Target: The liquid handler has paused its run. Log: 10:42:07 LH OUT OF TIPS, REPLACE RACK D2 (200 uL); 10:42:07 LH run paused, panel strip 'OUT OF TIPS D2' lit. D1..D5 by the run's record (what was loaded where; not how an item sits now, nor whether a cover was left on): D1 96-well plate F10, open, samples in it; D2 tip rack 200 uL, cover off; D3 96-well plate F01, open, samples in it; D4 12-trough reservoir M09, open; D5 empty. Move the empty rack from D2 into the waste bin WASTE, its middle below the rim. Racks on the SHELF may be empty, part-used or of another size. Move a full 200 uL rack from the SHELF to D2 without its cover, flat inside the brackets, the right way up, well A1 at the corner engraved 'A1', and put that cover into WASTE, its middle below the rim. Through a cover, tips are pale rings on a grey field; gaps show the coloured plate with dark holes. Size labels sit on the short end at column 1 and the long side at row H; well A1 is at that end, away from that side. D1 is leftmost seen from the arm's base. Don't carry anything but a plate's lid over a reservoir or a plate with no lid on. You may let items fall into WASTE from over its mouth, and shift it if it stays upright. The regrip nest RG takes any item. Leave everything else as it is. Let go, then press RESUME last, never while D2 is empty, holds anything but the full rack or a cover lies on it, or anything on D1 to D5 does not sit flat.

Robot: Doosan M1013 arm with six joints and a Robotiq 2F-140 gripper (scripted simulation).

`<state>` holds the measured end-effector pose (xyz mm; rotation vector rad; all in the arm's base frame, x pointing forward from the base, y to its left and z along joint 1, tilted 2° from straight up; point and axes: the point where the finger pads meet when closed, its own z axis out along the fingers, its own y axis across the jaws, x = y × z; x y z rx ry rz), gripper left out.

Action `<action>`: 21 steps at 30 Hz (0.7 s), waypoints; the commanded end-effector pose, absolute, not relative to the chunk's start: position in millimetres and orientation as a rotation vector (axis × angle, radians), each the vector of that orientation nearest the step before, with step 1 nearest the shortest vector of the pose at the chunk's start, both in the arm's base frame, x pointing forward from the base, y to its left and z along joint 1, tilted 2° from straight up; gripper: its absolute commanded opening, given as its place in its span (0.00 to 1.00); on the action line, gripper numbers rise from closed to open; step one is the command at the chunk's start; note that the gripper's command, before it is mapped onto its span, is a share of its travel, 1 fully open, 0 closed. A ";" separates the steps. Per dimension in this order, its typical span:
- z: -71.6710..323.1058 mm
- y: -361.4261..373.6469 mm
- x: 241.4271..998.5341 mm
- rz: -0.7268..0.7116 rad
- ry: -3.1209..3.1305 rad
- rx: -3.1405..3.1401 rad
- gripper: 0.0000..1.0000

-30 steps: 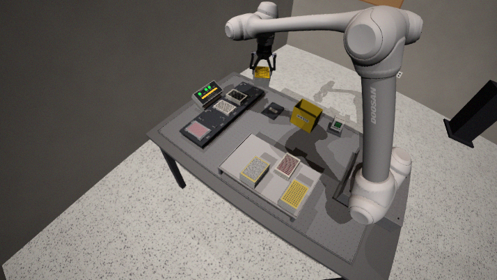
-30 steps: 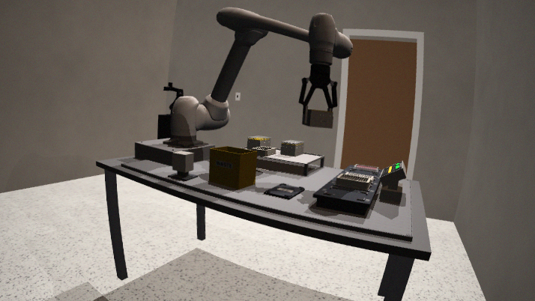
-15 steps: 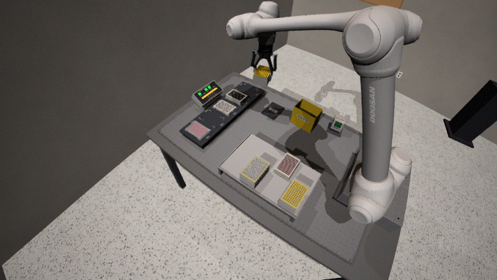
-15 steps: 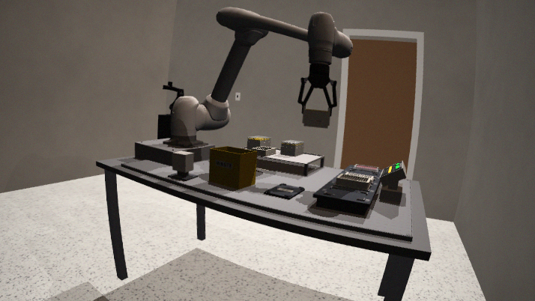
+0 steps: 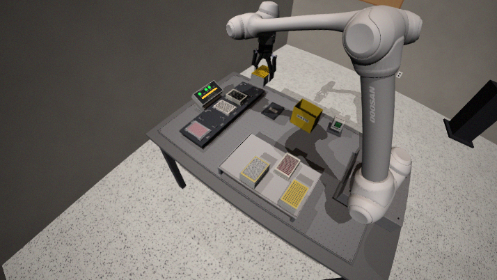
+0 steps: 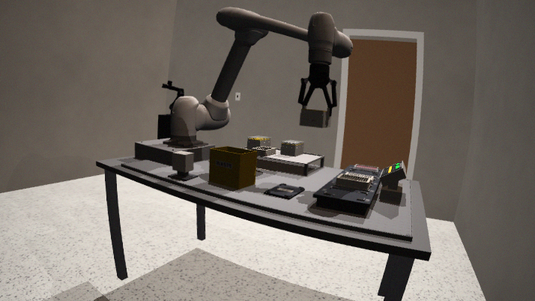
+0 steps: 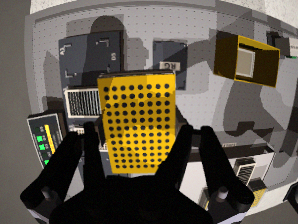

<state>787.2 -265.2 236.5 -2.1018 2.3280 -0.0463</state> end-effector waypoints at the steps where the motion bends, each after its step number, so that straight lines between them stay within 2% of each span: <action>1: 236.7 -265.2 787.2 -0.046 2.370 -2.053 0.00; 13: 237.3 -309.6 780.4 -0.045 2.596 -1.752 0.00; 21: 237.4 -311.6 780.1 -0.044 2.695 -1.593 0.00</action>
